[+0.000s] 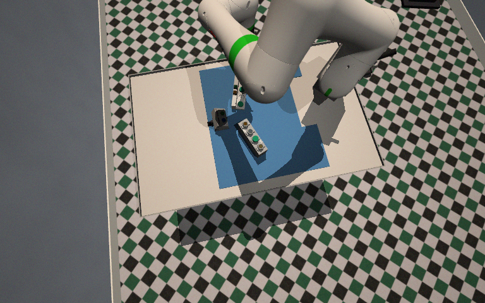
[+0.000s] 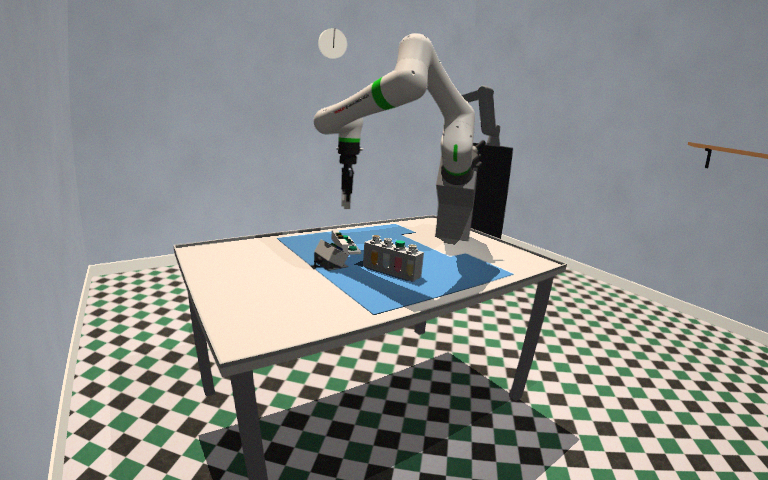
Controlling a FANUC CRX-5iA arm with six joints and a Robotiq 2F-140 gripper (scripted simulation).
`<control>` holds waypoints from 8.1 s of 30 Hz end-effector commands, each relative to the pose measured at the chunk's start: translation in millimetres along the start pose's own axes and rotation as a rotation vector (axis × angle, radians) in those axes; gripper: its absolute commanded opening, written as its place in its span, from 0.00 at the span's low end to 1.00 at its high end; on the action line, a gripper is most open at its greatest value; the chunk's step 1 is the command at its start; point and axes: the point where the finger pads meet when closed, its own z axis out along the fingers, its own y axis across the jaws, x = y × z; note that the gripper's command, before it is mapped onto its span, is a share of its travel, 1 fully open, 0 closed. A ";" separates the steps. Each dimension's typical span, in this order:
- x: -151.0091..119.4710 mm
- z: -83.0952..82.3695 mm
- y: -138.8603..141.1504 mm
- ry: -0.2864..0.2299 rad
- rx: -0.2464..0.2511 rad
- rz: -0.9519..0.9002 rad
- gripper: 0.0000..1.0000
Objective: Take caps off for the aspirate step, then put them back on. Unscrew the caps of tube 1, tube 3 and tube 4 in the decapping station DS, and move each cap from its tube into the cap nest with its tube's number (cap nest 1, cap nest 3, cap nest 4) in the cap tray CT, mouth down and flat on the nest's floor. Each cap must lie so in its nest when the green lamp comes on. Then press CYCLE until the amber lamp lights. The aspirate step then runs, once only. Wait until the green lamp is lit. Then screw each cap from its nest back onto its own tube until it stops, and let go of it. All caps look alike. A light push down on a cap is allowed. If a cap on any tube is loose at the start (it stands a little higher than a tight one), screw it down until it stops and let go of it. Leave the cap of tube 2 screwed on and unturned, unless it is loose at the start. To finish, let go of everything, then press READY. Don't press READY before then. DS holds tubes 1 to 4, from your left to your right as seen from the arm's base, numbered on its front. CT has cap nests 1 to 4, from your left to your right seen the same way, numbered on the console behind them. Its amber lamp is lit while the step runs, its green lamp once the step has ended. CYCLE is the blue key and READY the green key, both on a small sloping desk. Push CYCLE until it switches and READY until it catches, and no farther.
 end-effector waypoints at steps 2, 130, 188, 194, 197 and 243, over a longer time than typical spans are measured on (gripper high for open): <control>4.8 1.2 -15.6 0.000 0.000 0.167 0.00; 86.1 84.3 -294.3 0.001 0.000 1.264 0.00; 69.1 55.5 -153.7 0.000 0.000 0.000 1.00; 65.1 56.2 -120.6 0.000 0.000 0.000 1.00; 63.1 56.6 -104.0 0.000 0.000 0.000 1.00; 60.0 57.2 -77.9 0.000 0.000 0.000 1.00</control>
